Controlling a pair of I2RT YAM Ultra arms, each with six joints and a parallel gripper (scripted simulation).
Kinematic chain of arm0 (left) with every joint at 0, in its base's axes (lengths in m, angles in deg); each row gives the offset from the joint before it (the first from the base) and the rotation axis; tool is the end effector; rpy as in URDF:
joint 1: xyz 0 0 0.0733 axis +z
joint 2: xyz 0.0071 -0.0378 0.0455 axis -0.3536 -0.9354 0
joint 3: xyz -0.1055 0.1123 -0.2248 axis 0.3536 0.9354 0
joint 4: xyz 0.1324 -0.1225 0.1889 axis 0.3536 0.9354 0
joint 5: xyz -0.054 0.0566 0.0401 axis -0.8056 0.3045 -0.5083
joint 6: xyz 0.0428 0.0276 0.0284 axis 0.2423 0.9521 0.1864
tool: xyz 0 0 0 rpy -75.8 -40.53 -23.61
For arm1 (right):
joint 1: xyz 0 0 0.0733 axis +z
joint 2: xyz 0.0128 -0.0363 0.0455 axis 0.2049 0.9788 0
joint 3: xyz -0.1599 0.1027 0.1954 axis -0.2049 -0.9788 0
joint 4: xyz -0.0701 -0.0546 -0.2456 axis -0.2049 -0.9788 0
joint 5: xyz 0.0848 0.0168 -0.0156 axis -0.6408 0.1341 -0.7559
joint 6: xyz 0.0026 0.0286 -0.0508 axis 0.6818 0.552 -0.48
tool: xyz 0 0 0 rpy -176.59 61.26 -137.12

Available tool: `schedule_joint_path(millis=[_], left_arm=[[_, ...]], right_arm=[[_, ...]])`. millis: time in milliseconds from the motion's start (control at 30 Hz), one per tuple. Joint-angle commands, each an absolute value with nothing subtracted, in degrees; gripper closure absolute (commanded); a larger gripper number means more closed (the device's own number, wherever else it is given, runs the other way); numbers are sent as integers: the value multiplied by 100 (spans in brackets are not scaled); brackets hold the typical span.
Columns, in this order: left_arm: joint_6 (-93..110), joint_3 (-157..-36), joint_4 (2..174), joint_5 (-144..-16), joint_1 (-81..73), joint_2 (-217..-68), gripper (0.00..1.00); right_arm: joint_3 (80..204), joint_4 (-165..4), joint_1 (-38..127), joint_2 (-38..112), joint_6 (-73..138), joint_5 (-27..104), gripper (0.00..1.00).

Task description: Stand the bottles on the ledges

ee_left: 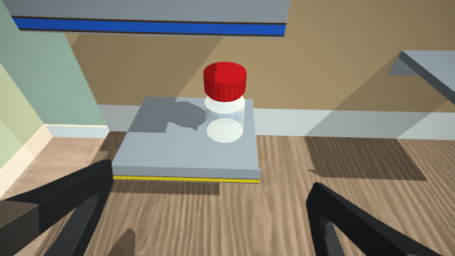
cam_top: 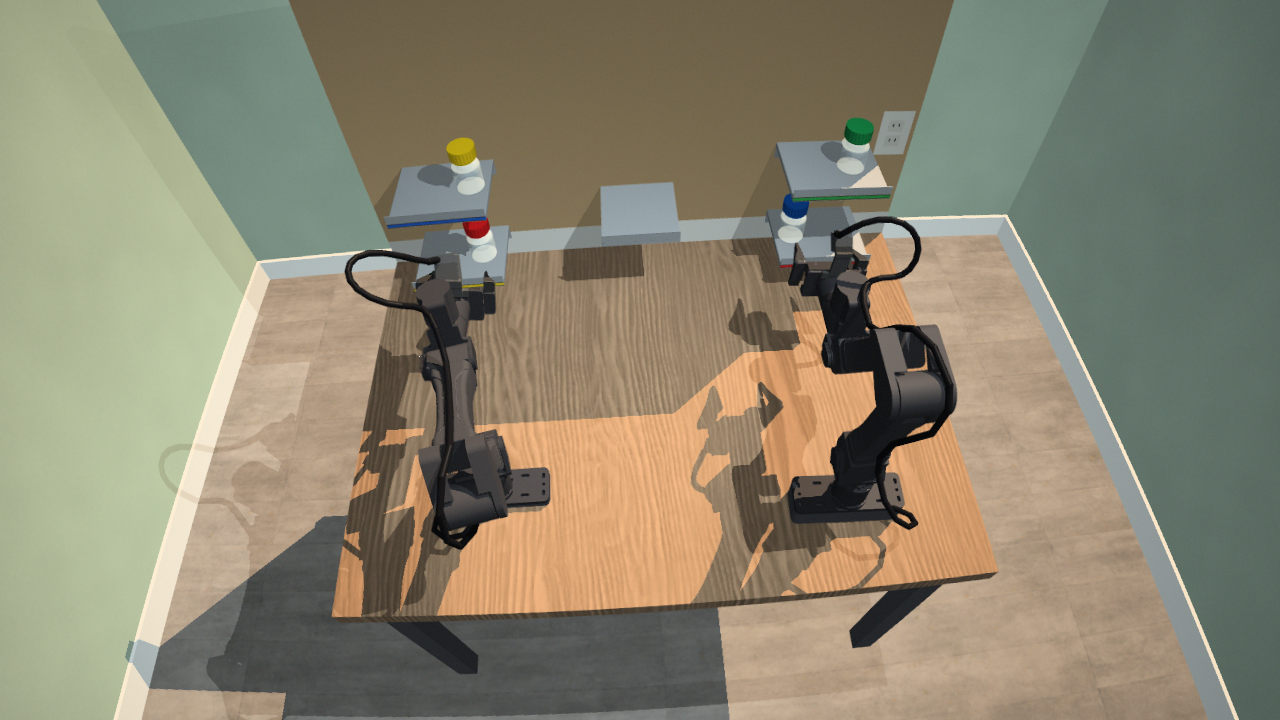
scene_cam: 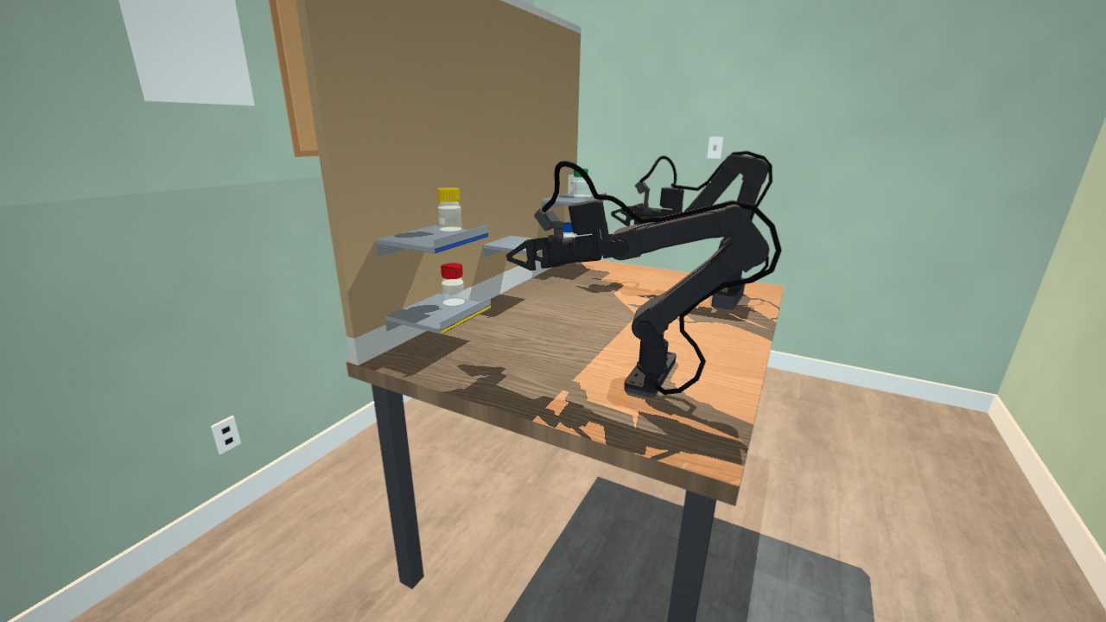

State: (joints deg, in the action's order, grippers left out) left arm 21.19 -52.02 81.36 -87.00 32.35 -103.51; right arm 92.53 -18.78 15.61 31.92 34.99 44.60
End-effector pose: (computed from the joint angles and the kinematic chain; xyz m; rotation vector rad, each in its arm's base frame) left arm 0.1920 0.0335 0.2687 0.1083 1.7812 0.1356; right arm 0.2701 0.0175 0.2095 0.0085 1.5548 0.0646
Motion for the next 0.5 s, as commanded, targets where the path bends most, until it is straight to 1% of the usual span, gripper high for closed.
schedule_joint_path(millis=[0, 333, 467], left_arm=[[2138, -5252, 7957, -8740, 3310, -10280, 0], [2138, -5252, 7955, -8740, 3311, -10283, 0], [2138, -5252, 7954, -8740, 3311, -10283, 0]], right_arm=[[9282, -1810, 1605, 3167, 3459, 4471, 0], [9281, -1776, 1559, 3139, 3468, 4302, 0], [9314, -1898, 1160, 3099, 3509, 3857, 0]])
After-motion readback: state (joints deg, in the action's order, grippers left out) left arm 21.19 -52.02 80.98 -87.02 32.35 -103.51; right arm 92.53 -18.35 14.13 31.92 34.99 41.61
